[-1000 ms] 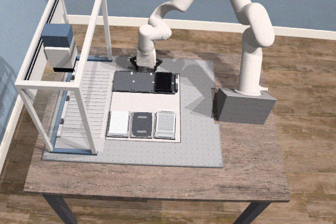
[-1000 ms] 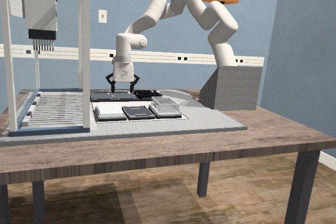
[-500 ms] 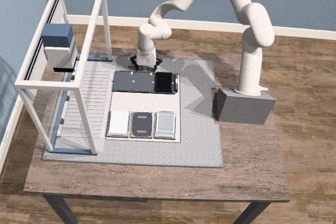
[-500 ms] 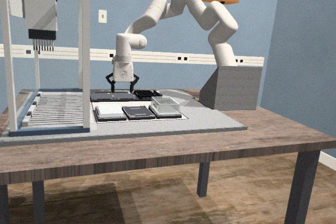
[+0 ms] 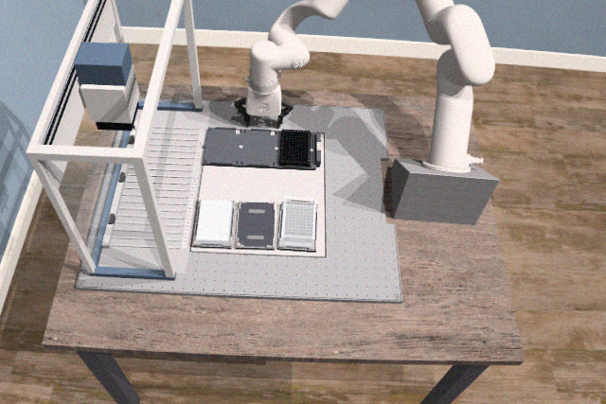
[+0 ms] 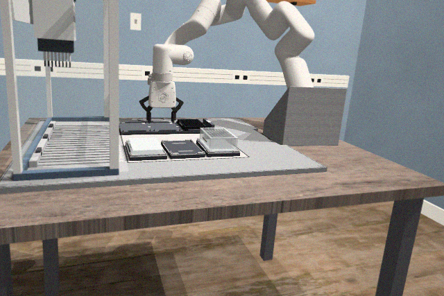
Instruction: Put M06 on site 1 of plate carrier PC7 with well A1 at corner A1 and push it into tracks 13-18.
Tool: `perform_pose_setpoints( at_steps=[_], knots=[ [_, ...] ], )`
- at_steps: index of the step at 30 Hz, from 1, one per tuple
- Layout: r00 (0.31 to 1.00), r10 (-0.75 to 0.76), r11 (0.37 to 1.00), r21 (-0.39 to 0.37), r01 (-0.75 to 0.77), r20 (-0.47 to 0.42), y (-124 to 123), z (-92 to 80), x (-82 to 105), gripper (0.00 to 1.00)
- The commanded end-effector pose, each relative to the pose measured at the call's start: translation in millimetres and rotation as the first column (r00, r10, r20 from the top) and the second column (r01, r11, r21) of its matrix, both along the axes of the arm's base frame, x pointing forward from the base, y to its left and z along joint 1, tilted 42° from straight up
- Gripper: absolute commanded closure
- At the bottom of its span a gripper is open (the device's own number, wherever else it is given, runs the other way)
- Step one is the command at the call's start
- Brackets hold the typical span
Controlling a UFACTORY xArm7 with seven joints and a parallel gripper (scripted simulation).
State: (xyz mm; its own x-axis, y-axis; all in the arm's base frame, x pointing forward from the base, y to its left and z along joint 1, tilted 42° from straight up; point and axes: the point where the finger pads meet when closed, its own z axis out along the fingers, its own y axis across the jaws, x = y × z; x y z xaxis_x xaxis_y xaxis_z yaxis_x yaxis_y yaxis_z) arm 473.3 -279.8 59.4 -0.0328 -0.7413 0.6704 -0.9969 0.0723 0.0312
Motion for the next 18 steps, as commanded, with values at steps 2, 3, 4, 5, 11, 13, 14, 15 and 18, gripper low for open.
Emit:
perform_pose_setpoints(
  at_steps=[2, 3, 4, 5, 11, 13, 14, 15, 18],
  knots=[
    [1.000, 0.003, 1.000, 0.000, -0.003, 0.003, -1.0, 3.0, 1.7, 0.00],
    [1.000, 0.003, 1.000, 0.000, -0.003, 0.003, -1.5, 3.4, 1.7, 0.00],
    [1.000, 0.003, 1.000, 0.000, -0.003, 0.003, -2.0, 3.9, 1.6, 0.00],
    [1.000, 0.003, 1.000, 0.000, -0.003, 0.003, -2.5, 4.3, 1.6, 0.00],
    [1.000, 0.003, 1.000, 0.000, -0.003, 0.003, -4.5, 6.1, 1.5, 0.00],
    [1.000, 0.003, 1.000, 0.000, -0.003, 0.003, -5.5, 7.0, 1.5, 0.00],
    [1.000, 0.003, 1.000, 0.000, -0.003, 0.003, -6.0, 7.5, 1.5, 0.00],
    [1.000, 0.003, 1.000, 0.000, -0.003, 0.003, -6.5, 7.9, 1.5, 0.00],
    [1.000, 0.003, 1.000, 0.000, -0.003, 0.003, -8.0, 9.3, 1.4, 0.00]
  ],
)
